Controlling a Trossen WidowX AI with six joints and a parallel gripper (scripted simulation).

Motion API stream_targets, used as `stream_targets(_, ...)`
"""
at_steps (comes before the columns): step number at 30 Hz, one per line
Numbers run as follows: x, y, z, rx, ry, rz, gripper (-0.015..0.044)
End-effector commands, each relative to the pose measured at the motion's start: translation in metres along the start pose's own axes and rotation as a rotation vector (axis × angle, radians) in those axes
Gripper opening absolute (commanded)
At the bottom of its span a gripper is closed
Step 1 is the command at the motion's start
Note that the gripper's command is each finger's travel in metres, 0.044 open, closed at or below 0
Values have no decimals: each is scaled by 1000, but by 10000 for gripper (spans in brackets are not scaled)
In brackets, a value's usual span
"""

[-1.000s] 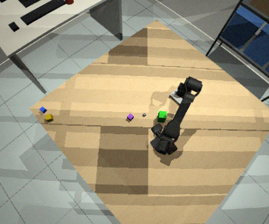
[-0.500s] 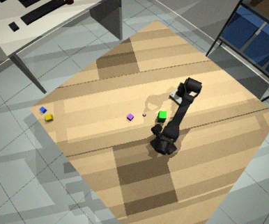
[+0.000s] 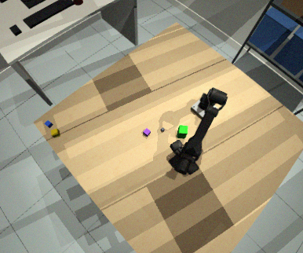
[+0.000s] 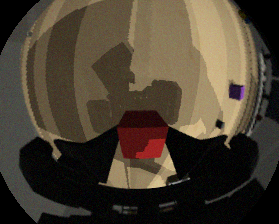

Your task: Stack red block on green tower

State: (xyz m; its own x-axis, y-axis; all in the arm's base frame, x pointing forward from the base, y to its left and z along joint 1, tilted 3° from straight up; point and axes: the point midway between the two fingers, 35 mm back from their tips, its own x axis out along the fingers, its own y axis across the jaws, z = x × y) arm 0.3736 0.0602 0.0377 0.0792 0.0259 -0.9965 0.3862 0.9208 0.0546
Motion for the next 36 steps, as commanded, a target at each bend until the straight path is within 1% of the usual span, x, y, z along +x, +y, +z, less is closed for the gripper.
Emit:
stream_targets(1,0,0,0,-1,-1,1,204)
stream_targets(2,0,0,0,-1,-1,1,177)
stream_targets(8,0,0,0,-1,-1,1,138)
stream_targets(13,-16,0,1,-2,-3,0,6)
stream_targets(14,-22,0,1,-2,-3,-1,0)
stream_targets(36,-116,0,0,-2,-5,-1,0)
